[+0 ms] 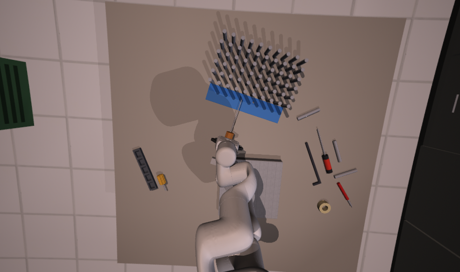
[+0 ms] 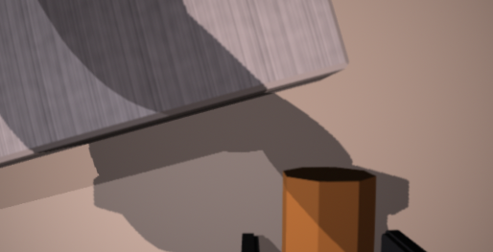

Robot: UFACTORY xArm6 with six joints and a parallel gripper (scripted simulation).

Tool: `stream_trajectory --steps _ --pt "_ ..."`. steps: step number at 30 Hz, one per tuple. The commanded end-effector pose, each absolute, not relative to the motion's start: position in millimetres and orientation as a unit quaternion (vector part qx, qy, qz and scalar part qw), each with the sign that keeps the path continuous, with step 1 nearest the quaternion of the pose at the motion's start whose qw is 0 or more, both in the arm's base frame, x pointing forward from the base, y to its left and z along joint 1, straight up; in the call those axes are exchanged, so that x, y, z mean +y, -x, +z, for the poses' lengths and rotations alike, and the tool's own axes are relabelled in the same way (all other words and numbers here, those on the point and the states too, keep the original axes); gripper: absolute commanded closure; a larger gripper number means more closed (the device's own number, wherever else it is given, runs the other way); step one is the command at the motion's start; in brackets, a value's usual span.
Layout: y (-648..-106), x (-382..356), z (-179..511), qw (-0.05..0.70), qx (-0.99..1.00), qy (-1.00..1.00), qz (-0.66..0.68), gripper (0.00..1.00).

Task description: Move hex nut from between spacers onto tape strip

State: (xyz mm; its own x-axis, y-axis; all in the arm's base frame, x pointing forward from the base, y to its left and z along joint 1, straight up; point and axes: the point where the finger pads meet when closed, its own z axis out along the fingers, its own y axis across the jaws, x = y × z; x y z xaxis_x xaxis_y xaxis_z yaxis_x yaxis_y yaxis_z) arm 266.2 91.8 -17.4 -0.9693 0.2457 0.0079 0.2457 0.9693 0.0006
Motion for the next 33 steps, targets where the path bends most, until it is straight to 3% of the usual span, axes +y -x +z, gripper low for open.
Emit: stream_trajectory --steps 1,33 --pt "-267.3 92.2 -16.7 0.003 -0.992 0.124 -0.001 0.35" --pt "-267.3 92.2 9.8 0.003 -0.992 0.124 -0.001 0.35"
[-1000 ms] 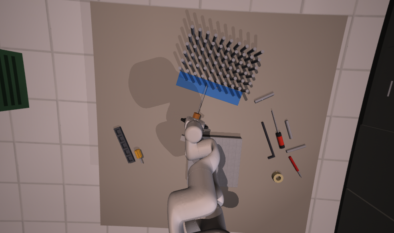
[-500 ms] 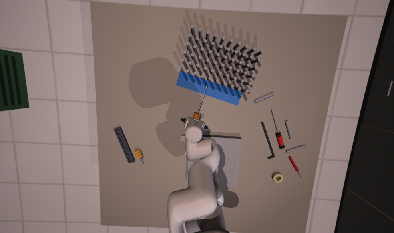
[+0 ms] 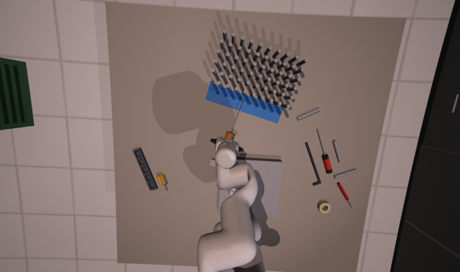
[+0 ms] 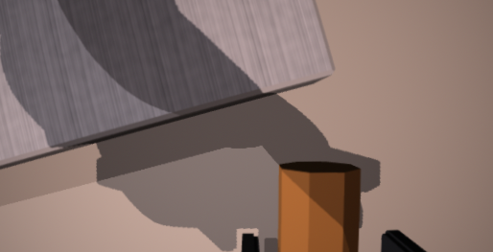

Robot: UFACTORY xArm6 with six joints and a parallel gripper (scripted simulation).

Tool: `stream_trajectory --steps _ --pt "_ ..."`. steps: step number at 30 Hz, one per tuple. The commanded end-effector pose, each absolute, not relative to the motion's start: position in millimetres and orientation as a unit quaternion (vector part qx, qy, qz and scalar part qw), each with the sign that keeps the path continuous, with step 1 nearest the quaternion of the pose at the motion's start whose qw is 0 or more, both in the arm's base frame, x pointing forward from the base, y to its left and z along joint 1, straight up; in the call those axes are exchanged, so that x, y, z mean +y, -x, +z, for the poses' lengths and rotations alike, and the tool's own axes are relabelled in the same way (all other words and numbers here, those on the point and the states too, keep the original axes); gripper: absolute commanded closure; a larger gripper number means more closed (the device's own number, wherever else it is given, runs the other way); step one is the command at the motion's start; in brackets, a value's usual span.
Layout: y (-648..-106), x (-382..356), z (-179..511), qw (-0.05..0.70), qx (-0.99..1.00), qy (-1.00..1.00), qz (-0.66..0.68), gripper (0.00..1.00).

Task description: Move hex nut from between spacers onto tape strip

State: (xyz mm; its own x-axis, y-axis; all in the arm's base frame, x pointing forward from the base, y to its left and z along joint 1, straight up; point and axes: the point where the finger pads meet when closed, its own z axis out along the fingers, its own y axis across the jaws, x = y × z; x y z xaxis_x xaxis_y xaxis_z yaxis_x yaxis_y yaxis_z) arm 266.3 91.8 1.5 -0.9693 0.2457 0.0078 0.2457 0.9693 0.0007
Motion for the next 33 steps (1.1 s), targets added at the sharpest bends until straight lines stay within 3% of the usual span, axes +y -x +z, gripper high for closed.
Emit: stream_trajectory --steps 1,33 --pt "-267.3 92.2 13.5 0.003 -0.992 0.124 -0.001 0.35" --pt "-267.4 92.1 83.3 0.003 -0.992 0.124 -0.001 0.35"
